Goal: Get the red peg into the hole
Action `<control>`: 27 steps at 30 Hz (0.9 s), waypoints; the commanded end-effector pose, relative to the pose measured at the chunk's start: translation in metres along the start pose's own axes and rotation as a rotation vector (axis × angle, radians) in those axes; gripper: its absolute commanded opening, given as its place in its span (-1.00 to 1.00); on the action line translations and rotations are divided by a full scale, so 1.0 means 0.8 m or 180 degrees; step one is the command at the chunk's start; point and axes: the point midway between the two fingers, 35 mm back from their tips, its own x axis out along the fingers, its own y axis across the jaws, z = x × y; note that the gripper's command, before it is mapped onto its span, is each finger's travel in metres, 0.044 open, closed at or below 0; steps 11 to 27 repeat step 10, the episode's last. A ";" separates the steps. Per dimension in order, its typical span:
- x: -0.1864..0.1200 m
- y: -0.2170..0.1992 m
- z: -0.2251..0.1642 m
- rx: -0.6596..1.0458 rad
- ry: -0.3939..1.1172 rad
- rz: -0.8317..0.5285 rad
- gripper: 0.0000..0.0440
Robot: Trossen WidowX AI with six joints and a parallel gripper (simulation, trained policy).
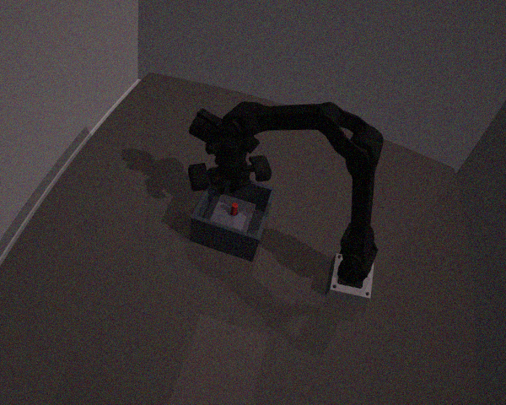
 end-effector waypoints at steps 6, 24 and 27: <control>0.002 -0.009 0.018 -0.0011 0.0035 -0.0033 -0.57; 0.002 -0.016 0.028 -0.0008 0.0028 -0.0060 -0.57; 0.002 -0.016 0.028 -0.0008 0.0028 -0.0060 -0.57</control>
